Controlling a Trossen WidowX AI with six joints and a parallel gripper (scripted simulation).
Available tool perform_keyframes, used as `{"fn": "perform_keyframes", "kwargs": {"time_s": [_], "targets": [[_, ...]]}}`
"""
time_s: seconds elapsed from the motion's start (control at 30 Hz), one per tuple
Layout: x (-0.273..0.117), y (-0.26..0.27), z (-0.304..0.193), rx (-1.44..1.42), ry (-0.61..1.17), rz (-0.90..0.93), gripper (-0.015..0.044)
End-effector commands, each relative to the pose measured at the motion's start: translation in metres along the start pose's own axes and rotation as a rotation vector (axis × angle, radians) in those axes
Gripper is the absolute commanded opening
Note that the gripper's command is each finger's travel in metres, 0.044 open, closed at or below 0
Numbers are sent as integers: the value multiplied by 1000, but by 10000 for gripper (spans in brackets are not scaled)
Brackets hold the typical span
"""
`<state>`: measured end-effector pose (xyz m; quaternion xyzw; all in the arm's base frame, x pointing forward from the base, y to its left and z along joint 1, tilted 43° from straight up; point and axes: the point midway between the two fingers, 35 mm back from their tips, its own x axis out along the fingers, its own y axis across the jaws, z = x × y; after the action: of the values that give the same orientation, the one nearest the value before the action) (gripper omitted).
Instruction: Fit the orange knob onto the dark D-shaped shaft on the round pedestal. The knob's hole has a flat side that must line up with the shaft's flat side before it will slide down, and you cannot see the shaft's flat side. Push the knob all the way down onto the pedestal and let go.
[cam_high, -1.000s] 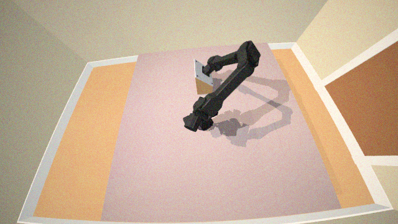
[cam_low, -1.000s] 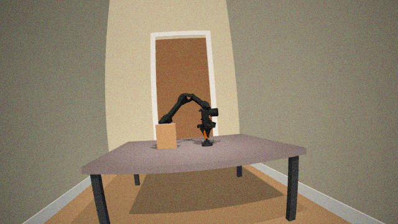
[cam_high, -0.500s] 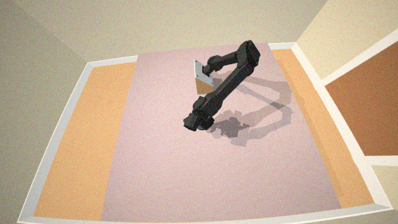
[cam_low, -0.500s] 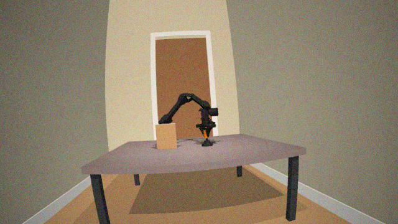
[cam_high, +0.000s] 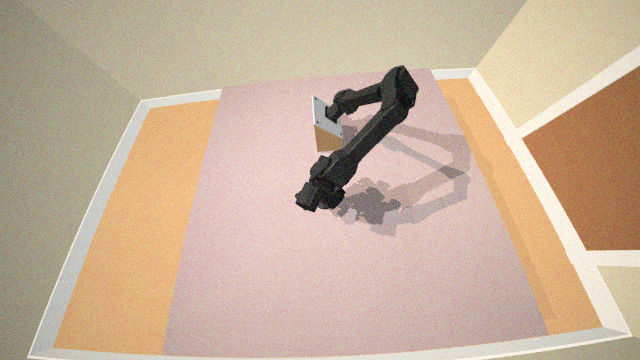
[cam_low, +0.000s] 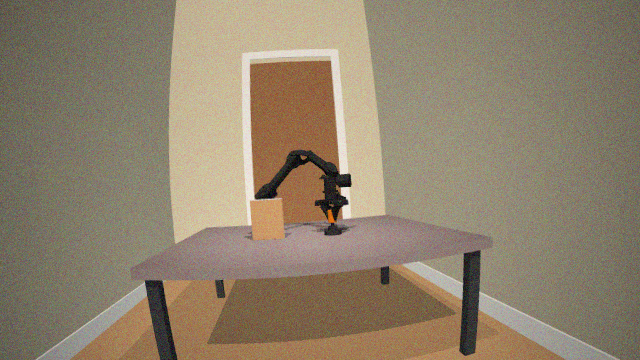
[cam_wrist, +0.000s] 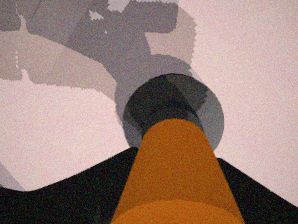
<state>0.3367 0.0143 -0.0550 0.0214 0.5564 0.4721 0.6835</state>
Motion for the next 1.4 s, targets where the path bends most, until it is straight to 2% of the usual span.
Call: {"fn": "perform_keyframes", "kwargs": {"time_s": [0.0,0.2,0.4,1.23,1.37], "targets": [[-2,1,-1,-6,0,-1,0],[-5,2,0,-32,0,-1,0],[-4,0,1,-215,0,-1,0],[-5,0,1,-215,0,-1,0],[-5,0,1,-302,0,-1,0]]}}
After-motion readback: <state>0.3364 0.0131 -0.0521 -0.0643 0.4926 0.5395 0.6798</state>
